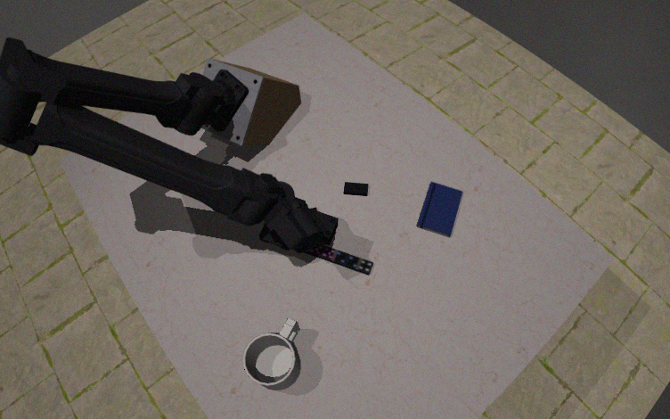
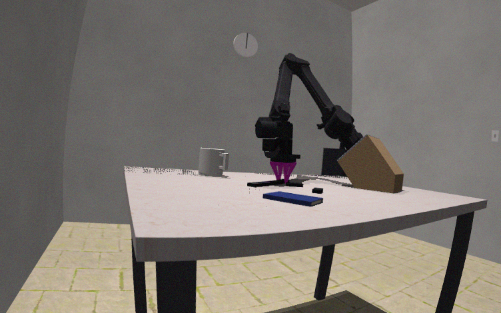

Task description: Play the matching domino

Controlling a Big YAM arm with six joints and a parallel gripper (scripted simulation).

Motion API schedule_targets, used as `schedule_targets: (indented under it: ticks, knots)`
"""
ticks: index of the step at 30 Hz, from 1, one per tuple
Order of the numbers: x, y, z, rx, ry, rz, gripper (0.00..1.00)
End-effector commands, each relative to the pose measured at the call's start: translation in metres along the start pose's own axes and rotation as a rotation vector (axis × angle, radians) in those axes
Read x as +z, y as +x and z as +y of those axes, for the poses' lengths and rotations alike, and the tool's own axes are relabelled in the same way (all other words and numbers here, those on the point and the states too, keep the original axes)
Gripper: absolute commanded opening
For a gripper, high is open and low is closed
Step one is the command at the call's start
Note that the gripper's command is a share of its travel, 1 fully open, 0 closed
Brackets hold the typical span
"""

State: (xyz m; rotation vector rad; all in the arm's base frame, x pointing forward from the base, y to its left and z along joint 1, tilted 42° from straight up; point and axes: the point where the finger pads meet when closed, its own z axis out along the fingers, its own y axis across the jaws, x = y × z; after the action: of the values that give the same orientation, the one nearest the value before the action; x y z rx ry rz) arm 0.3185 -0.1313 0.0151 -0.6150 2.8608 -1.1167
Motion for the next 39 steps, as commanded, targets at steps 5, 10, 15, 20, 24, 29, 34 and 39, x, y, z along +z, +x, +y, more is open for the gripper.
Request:
schedule_targets:
  ticks: [5,10,15,20,24,29,34,39]
  knots:
    - [-0.002,-0.005,-0.002,0.002,0.002,-0.005,0.94]
    - [-0.004,-0.01,-0.004,0.004,0.002,-0.006,0.94]
    - [-0.005,-0.012,-0.005,0.005,0.002,-0.007,0.94]
    - [-0.001,-0.002,-0.001,0.001,-0.001,0.002,0.94]
    - [-0.003,-0.007,-0.003,0.003,0.002,-0.004,0.94]
    - [-0.005,-0.012,-0.005,0.006,0.005,-0.012,0.94]
    - [-0.005,-0.012,-0.005,0.006,0.005,-0.012,0.94]
    - [-0.002,-0.004,-0.002,0.002,0.001,-0.002,0.94]
